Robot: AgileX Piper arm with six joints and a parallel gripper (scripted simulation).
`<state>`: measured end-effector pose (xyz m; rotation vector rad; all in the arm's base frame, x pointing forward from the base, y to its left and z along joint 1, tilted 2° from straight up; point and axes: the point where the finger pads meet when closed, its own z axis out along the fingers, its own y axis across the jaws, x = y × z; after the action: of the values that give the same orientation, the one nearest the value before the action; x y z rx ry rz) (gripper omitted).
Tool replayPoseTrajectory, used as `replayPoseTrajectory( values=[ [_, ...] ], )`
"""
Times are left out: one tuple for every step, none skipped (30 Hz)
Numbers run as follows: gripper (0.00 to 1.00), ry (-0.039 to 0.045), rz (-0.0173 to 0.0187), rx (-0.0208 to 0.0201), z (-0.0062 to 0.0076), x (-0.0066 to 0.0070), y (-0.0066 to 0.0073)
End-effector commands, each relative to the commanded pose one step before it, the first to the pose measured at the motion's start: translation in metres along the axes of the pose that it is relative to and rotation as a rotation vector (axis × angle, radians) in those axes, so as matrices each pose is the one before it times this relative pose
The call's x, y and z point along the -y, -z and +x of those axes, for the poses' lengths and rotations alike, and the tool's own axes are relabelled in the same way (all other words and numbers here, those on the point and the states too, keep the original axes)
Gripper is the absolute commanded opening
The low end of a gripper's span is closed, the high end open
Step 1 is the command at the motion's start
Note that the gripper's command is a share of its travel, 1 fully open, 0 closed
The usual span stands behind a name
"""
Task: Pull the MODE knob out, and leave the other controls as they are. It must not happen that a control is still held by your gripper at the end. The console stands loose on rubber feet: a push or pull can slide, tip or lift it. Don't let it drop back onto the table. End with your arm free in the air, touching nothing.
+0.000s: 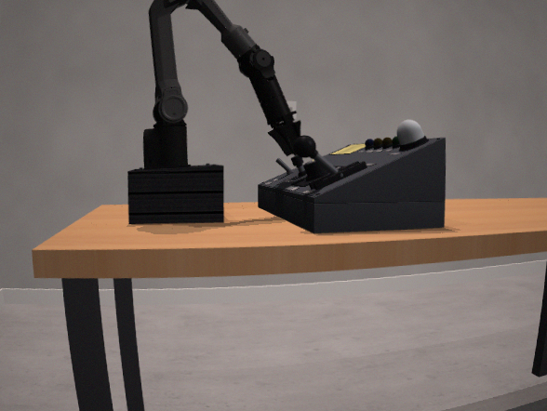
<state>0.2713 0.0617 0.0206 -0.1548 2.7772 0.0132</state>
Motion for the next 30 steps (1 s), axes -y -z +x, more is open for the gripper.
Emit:
replayPoseTrajectory(
  values=[
    [0.94,-0.00015,0.00006,0.0007,-0.00017,0.00007,-0.00644],
    [0.94,-0.00001,0.00004,0.00001,-0.00001,0.00002,-0.00385],
    [0.94,0.0,0.00002,0.00001,-0.00001,0.00001,-0.00368],
    [0.94,0.00001,-0.00004,-0.00001,0.00001,0.0,-0.00348],
    [0.94,0.0,0.00001,0.00001,-0.00001,0.00001,-0.00328],
    [0.94,-0.00001,0.00005,0.00002,-0.00001,0.00002,-0.00286],
    [0.94,0.00001,-0.00008,-0.00002,0.00001,-0.00001,-0.00255],
    [0.94,-0.00001,0.00009,0.00003,-0.00002,0.00002,-0.002],
    [0.94,0.0,-0.00001,0.0,0.0,0.0,-0.00173],
    [0.94,0.00001,-0.00012,-0.00004,0.00002,-0.00002,-0.00153],
    [0.94,-0.00001,0.00011,0.00004,-0.00002,0.00003,-0.0011],
    [0.94,0.0,0.00004,0.00002,-0.00001,0.00001,-0.00094],
    [0.94,0.0,0.0,0.0,0.0,0.0,0.0],
    [0.94,0.0,0.0,0.0,0.0,0.0,0.0],
    [0.94,0.0,0.0,0.0,0.0,0.0,-0.00078],
    [0.94,0.0,-0.00003,-0.00001,0.0,0.0,-0.00063],
    [0.94,0.0,-0.00004,-0.00001,0.0,-0.00001,-0.00049],
    [0.94,0.0,-0.00004,-0.00001,0.0,-0.00001,-0.00037],
    [0.94,0.0,-0.00003,-0.00001,0.0,-0.00001,-0.00026],
    [0.94,0.0,-0.00002,-0.00001,0.0,0.0,-0.00016],
    [0.94,0.0,-0.00001,0.0,0.0,0.0,-0.00009],
    [0.94,0.0,0.0,0.0,0.0,0.0,-0.00003],
    [0.94,0.0,0.0,0.0,0.0,0.0,0.0],
    [0.94,0.0,0.0,0.0,0.0,0.0,0.0],
    [0.94,0.0,0.0,0.0,0.0,0.0,0.0],
    [0.94,0.0,0.0,0.0,0.0,0.0,0.0],
    [0.94,0.0,0.0,0.0,0.0,0.0,0.0],
    [0.94,0.0,0.0,0.0,0.0,0.0,0.0],
    [0.94,0.0,0.0,0.0,0.0,0.0,0.0],
    [0.94,0.0,0.0,0.0,0.0,0.0,0.0]
  ],
)
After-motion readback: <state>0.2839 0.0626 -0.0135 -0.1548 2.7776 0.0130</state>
